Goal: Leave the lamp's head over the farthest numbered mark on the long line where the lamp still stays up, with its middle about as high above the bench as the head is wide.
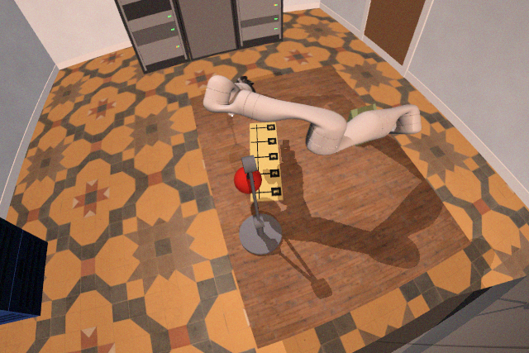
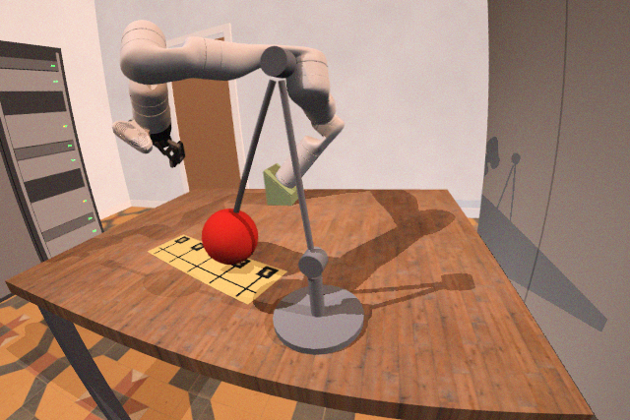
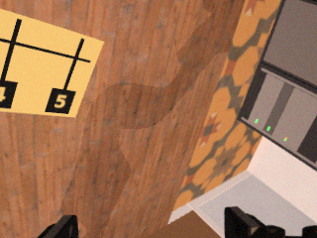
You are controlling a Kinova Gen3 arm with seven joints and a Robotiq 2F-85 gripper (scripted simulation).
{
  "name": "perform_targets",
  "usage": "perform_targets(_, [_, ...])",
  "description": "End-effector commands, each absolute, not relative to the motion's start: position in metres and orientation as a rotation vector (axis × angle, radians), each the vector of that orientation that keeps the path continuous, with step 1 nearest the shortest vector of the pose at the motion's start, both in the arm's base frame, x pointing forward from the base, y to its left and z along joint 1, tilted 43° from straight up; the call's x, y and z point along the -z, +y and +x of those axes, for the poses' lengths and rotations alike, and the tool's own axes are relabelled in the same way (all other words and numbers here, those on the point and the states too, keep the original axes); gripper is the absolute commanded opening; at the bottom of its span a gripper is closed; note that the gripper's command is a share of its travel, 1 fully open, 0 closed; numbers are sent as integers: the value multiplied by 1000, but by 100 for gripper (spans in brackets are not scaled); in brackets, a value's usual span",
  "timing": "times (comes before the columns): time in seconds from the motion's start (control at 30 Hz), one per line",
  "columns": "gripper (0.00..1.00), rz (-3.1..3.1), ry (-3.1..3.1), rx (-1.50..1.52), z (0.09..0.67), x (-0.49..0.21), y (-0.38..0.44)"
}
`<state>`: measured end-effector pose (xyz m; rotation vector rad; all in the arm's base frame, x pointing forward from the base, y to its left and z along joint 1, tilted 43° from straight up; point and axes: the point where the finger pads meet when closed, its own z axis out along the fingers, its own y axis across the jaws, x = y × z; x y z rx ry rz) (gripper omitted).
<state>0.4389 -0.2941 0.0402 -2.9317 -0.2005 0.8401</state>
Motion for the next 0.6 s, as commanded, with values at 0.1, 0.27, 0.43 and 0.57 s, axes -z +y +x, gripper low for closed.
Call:
perform_targets(0.1, [100,-2859,-87,-891,448,-43,-304])
perform_targets(0.27, [100,-2781,19,-927,462,-54,-301])
perform_targets(0.43, [100,-2700,121,-960,476,-65,-298])
perform_targets(0.57, [100,-2675,160,-961,481,-68,-298])
